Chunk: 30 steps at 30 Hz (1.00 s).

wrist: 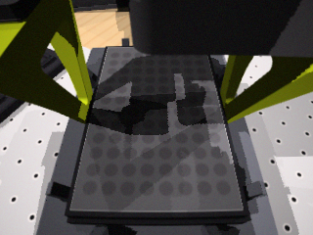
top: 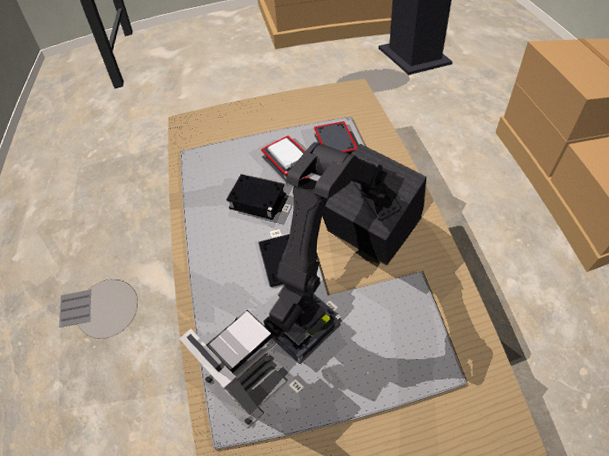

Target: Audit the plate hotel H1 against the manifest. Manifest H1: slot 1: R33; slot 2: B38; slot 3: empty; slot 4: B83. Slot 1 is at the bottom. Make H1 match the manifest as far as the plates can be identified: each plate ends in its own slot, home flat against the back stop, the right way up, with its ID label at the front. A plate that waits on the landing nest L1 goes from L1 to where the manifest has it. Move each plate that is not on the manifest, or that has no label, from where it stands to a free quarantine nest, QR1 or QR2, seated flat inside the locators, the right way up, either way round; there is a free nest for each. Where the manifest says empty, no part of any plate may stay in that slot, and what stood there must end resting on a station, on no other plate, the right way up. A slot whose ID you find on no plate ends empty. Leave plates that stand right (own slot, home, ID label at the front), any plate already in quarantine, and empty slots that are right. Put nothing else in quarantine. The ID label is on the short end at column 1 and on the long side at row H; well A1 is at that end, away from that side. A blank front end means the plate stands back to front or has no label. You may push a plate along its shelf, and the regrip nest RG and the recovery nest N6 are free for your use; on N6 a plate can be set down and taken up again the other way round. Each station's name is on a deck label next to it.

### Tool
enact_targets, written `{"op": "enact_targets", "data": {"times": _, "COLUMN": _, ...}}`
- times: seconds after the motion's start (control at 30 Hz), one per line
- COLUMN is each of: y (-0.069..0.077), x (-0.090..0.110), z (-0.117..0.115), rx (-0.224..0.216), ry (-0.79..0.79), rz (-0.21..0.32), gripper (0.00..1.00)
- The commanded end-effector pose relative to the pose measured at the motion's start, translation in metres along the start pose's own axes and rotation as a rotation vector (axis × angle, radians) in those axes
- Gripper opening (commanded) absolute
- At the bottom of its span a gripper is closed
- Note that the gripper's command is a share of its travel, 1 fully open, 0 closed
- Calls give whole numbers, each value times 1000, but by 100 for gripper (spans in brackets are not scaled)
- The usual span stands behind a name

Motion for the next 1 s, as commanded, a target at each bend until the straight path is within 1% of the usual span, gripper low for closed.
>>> {"op": "enact_targets", "data": {"times": 0.0, "y": 2, "x": -3, "z": 0, "rx": -8, "ry": -2, "rz": -11, "gripper": 86}}
{"op": "enact_targets", "data": {"times": 0.43, "y": 2, "x": -3, "z": 0, "rx": -8, "ry": -2, "rz": -11, "gripper": 86}}
{"op": "enact_targets", "data": {"times": 0.47, "y": 0, "x": -2, "z": -4, "rx": -11, "ry": -10, "rz": -8, "gripper": 86}}
{"op": "enact_targets", "data": {"times": 0.5, "y": 7, "x": -2, "z": -4, "rx": -13, "ry": -10, "rz": -13, "gripper": 86}}
{"op": "enact_targets", "data": {"times": 0.53, "y": 9, "x": -1, "z": -4, "rx": -9, "ry": -9, "rz": -5, "gripper": 86}}
{"op": "enact_targets", "data": {"times": 0.97, "y": 22, "x": -3, "z": -1, "rx": -11, "ry": -5, "rz": -13, "gripper": 86}}
Point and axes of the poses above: the point where the finger pads meet when closed, its own y axis back along the fingers, its own z axis across the jaws, x = y × z, the point moved 9 cm from there along y, back along the fingers, and after that the axes turned 10 degrees about -y, right-handed, at the moved point
